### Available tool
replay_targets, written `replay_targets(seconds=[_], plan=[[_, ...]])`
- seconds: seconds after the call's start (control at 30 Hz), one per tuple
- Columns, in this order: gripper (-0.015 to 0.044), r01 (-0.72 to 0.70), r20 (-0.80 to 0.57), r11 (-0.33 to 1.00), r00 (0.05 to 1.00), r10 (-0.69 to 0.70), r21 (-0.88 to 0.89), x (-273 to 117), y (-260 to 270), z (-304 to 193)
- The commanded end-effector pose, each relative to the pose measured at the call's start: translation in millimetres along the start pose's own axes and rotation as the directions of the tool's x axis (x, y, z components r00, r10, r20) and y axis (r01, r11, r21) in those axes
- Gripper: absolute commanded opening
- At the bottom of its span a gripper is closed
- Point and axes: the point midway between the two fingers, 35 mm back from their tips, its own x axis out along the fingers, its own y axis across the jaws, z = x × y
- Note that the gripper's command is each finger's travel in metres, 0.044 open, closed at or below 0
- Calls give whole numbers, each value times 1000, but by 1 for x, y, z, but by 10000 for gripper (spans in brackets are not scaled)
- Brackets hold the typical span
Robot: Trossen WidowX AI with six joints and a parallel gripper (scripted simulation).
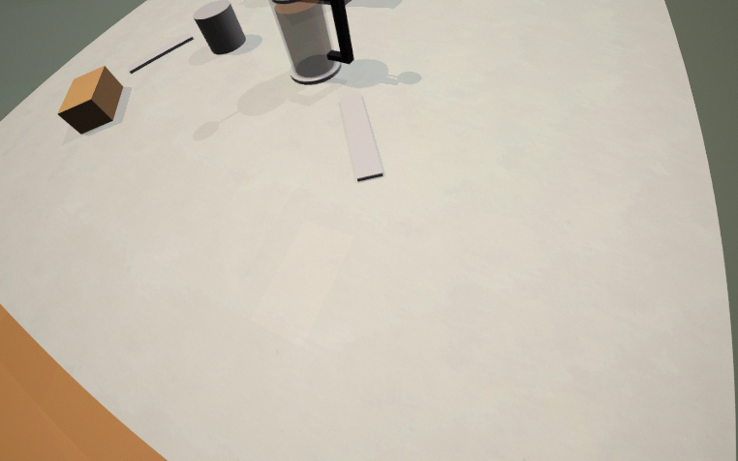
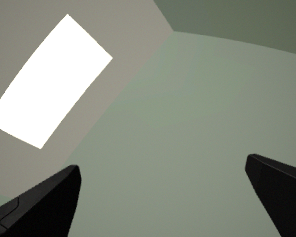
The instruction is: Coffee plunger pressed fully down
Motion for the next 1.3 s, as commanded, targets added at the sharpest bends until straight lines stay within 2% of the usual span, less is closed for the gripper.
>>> replay_targets(seconds=[0.0,0.3,0.6,0.97,1.27], plan=[[440,-49,-104,993,993,60,111,-8,34,-30],[440,-117,-332,911,906,261,395,-47,135,-88],[440,-155,-465,762,711,528,628,-117,254,-111],[440,-84,-536,578,287,794,812,-250,383,-98],[440,-58,-501,498,-120,857,865,-382,446,-49]])
